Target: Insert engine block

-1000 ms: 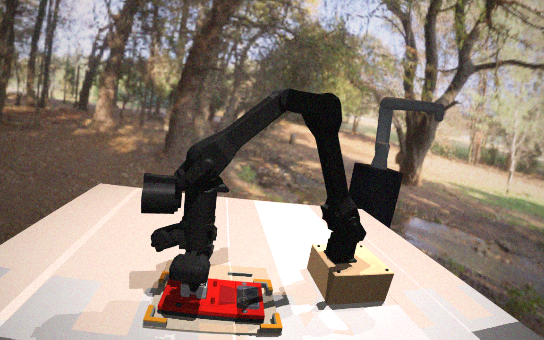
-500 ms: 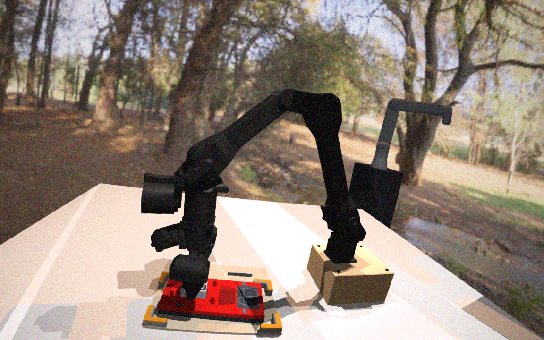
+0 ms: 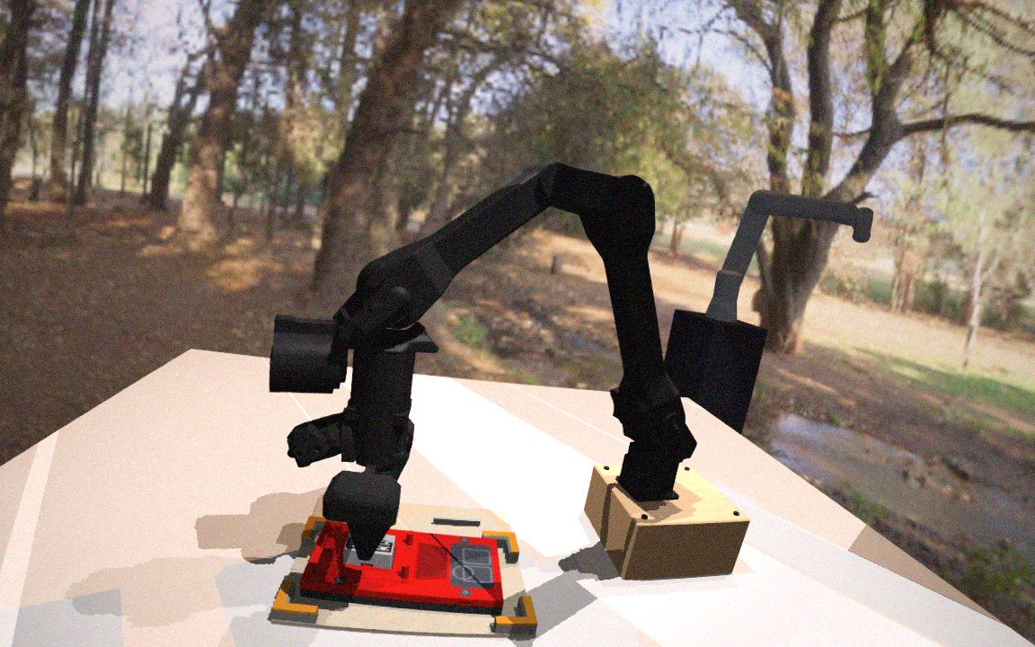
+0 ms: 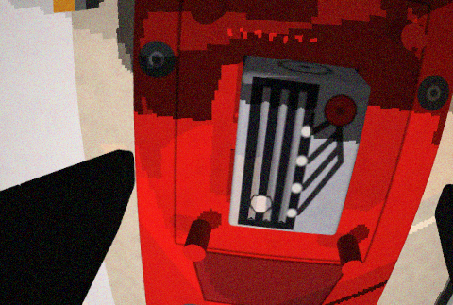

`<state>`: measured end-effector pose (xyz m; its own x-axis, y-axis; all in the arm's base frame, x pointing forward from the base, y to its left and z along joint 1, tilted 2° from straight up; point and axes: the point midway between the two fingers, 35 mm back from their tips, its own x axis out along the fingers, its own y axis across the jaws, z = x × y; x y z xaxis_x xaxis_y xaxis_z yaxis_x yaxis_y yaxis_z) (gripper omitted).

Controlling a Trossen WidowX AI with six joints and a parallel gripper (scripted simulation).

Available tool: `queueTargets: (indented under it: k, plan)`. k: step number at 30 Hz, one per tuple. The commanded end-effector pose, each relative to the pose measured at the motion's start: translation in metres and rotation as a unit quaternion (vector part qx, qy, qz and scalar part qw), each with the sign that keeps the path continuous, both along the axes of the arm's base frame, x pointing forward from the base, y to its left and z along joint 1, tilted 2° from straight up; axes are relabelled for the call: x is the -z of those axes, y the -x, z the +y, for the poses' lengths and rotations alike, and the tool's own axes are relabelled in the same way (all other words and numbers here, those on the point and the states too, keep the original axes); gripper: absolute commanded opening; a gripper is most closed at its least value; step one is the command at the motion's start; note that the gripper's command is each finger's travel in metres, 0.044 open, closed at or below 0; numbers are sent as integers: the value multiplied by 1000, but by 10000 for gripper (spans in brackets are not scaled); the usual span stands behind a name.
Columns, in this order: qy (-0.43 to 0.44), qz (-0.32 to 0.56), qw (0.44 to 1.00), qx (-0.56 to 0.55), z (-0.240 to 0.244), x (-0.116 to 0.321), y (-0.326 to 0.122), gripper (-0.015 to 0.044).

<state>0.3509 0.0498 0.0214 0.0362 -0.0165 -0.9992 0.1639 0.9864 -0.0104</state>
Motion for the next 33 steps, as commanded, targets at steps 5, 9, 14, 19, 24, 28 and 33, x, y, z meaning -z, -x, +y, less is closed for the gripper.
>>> queueTargets:
  k: [5, 9, 14, 19, 24, 28, 33]
  plan:
    - [2, -1, 1000, 0, -1, -1, -1, 230]
    - [2, -1, 1000, 0, -1, -1, -1, 125]
    - [2, -1, 1000, 0, -1, -1, -1, 0]
    - [2, -1, 1000, 0, -1, -1, -1, 0]
    - [2, -1, 1000, 0, -1, -1, -1, 0]
    - [2, -1, 1000, 0, -1, -1, -1, 0]
    - [2, -1, 1000, 0, -1, -1, -1, 53]
